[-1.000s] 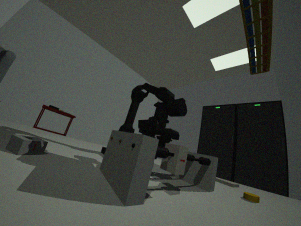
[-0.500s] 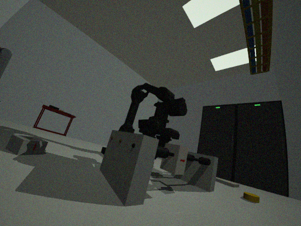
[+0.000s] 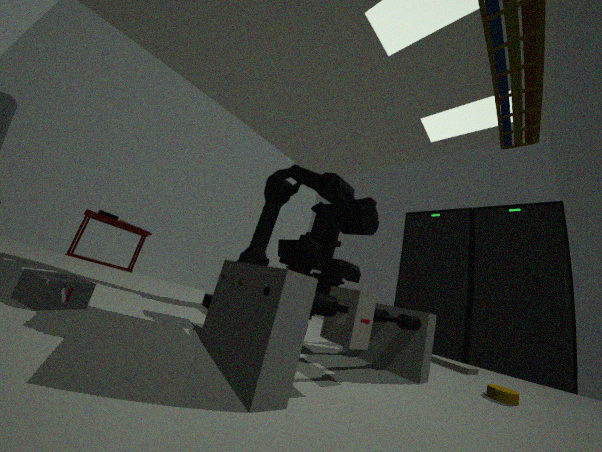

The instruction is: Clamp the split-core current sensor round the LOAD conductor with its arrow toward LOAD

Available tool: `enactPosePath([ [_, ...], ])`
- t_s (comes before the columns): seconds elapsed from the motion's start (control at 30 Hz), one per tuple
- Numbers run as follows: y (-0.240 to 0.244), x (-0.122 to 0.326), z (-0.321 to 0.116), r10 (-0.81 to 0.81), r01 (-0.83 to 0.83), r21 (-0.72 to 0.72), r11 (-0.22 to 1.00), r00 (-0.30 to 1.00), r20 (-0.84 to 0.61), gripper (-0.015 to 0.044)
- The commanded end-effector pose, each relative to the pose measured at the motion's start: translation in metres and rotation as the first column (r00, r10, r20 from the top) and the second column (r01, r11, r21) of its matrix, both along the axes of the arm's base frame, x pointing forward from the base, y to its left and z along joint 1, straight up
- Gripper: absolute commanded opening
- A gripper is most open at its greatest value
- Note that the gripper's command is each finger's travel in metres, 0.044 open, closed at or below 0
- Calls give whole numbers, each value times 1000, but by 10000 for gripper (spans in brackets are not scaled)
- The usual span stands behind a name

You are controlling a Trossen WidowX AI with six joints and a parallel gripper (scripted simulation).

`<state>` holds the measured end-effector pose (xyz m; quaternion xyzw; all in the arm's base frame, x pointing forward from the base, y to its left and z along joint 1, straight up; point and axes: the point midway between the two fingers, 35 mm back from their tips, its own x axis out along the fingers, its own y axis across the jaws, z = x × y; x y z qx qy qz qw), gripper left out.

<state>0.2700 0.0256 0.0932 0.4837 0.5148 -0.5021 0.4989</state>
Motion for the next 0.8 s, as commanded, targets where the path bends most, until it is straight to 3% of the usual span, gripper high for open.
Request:
enactPosePath([
  [0.0, 1, 3, 1, 3, -3, 3, 1000, 1000, -29, 0],
  [0.33, 0, 3, -4, 2, -2, 2, 1000, 1000, -28, 0],
  [0.63, 0, 3, -1, -2, 2, -2, 1000, 1000, -30, 236],
  [0.77, 0, 3, -1, -2, 2, -2, 1000, 1000, -30, 255],
])
